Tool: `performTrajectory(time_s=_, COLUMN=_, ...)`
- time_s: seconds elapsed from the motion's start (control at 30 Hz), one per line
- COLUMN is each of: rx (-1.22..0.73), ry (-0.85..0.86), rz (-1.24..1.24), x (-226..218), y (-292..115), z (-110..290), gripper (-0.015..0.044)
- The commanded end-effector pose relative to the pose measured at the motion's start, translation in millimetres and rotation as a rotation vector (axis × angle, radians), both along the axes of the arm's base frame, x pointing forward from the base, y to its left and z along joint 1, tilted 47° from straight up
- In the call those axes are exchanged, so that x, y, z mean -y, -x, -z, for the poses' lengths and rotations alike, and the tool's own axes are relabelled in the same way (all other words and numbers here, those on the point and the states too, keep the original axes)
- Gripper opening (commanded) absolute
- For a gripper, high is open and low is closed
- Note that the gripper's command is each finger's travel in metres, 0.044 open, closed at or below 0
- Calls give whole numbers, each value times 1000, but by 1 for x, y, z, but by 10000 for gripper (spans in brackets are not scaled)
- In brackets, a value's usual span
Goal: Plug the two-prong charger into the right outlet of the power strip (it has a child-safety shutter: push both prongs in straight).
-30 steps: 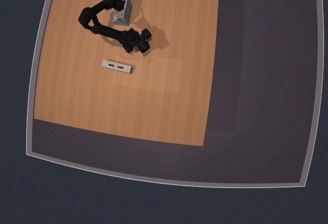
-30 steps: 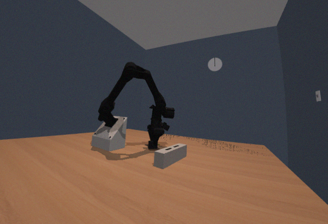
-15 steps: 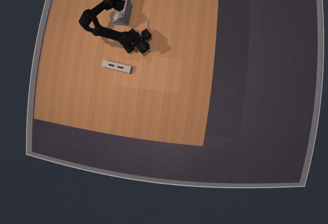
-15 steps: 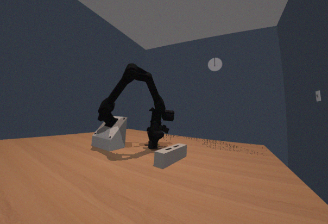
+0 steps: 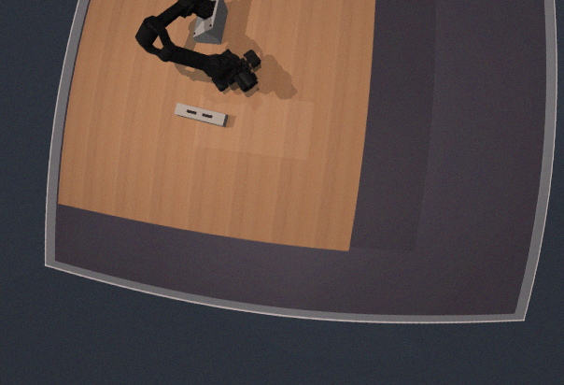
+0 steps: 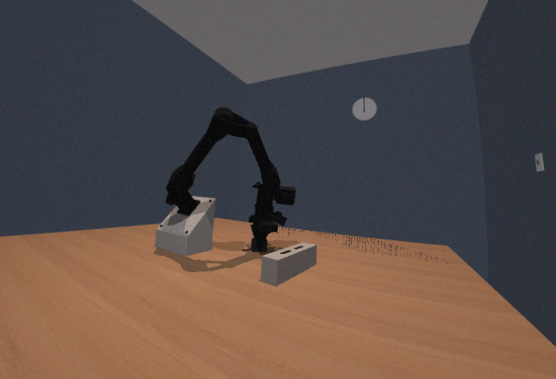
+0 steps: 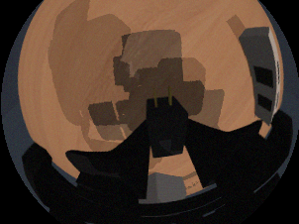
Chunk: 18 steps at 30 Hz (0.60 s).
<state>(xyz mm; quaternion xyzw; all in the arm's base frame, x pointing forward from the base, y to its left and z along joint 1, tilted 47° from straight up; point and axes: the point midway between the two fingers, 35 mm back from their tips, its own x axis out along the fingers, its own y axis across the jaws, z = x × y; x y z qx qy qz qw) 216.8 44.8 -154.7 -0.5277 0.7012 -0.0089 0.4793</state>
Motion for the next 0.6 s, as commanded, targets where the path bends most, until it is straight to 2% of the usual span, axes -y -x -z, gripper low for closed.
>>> performTrajectory(time_s=0.0, rx=2, ry=0, rz=-1, x=-2, y=-1, z=-2, gripper=52)
performTrajectory(time_s=0.07, rx=1, ry=-1, rz=-1, x=-6, y=-1, z=-5, gripper=0)
performTrajectory(time_s=0.4, rx=-5, ry=3, rz=-5, x=-37, y=10, z=-40, gripper=0)
performTrajectory(time_s=0.57, rx=3, ry=1, rz=3, x=-37, y=10, z=-43, gripper=0)
